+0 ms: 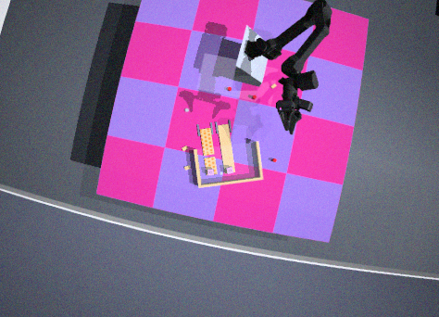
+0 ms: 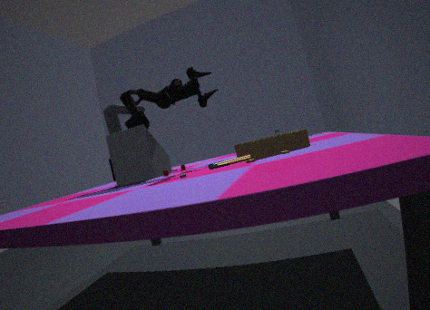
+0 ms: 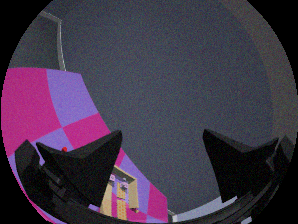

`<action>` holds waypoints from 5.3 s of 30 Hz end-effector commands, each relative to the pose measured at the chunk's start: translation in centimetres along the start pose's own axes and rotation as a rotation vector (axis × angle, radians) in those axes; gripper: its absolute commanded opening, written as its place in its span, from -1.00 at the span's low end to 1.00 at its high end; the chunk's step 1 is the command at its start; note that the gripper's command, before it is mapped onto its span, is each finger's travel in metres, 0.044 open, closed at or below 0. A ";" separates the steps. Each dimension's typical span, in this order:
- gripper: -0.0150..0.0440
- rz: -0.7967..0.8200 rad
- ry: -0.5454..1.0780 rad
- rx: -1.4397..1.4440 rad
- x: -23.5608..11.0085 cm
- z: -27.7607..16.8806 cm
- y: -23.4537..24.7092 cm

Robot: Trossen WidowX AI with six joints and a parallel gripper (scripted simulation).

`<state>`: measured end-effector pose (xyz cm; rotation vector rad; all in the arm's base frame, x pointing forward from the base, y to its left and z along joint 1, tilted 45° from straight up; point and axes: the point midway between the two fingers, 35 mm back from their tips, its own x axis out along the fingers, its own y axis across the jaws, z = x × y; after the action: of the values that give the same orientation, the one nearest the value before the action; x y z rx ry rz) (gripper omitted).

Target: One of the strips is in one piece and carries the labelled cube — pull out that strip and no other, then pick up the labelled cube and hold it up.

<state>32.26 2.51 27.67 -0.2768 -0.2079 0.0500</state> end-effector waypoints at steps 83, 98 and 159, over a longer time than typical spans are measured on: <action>-0.49 1.012 1.349 0.629 -0.8 -32.5 9.9; -0.49 1.012 1.349 0.629 -0.9 -33.9 12.0; -0.49 1.014 1.348 0.632 -1.5 -36.0 15.5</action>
<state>38.13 7.62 -10.71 0.2715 1.2938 0.8842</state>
